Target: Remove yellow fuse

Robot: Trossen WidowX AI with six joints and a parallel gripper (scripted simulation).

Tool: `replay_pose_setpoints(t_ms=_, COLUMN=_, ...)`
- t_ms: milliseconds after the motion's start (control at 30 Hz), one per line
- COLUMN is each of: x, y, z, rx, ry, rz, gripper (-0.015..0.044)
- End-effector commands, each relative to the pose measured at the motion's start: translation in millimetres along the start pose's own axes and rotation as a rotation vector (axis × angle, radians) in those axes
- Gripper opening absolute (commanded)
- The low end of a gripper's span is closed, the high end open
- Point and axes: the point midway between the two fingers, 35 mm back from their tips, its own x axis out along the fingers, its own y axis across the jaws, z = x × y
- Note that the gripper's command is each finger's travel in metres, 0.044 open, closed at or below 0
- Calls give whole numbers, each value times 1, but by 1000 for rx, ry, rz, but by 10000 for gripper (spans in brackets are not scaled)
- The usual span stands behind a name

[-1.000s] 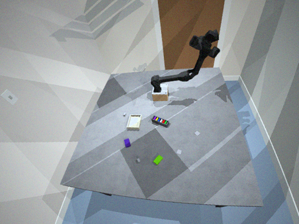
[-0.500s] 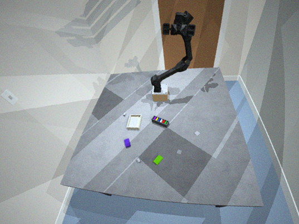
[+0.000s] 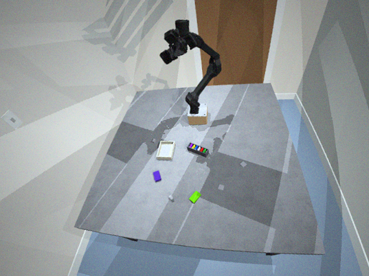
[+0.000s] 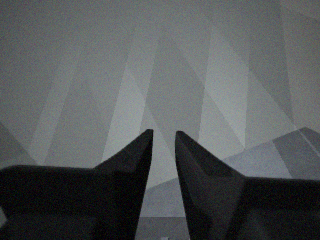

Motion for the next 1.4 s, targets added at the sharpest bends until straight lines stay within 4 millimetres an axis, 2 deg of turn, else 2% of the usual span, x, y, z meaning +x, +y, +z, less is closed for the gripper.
replay_pose_setpoints(t_ms=0, x=38, y=-45, z=-20, rx=117, ry=119, rz=-48, gripper=74)
replay_pose_setpoints(t_ms=200, x=94, y=-95, z=-73, rx=236, ry=325, rz=-129, gripper=74)
replay_pose_setpoints(t_ms=333, x=120, y=-102, z=-120, rx=326, ry=476, rz=-134, gripper=74)
replay_pose_setpoints(t_ms=500, x=145, y=-123, z=-182, rx=334, ry=651, rz=-222, gripper=74)
replay_pose_setpoints(t_ms=633, x=157, y=-136, z=-243, rx=307, ry=819, rz=-305, gripper=74)
replay_pose_setpoints(t_ms=833, x=151, y=-151, z=-336, rx=200, ry=1079, rz=-428, gripper=74)
replay_pose_setpoints(t_ms=1000, x=123, y=-161, z=-411, rx=52, ry=1304, rz=-531, gripper=74)
replay_pose_setpoints(t_ms=1067, x=110, y=-166, z=-434, rx=-24, ry=1382, rz=-565, gripper=74)
replay_pose_setpoints(t_ms=1167, x=98, y=-171, z=-450, rx=-94, ry=1442, rz=-589, gripper=74)
replay_pose_setpoints(t_ms=1367, x=100, y=-177, z=-449, rx=-103, ry=1448, rz=-592, gripper=74)
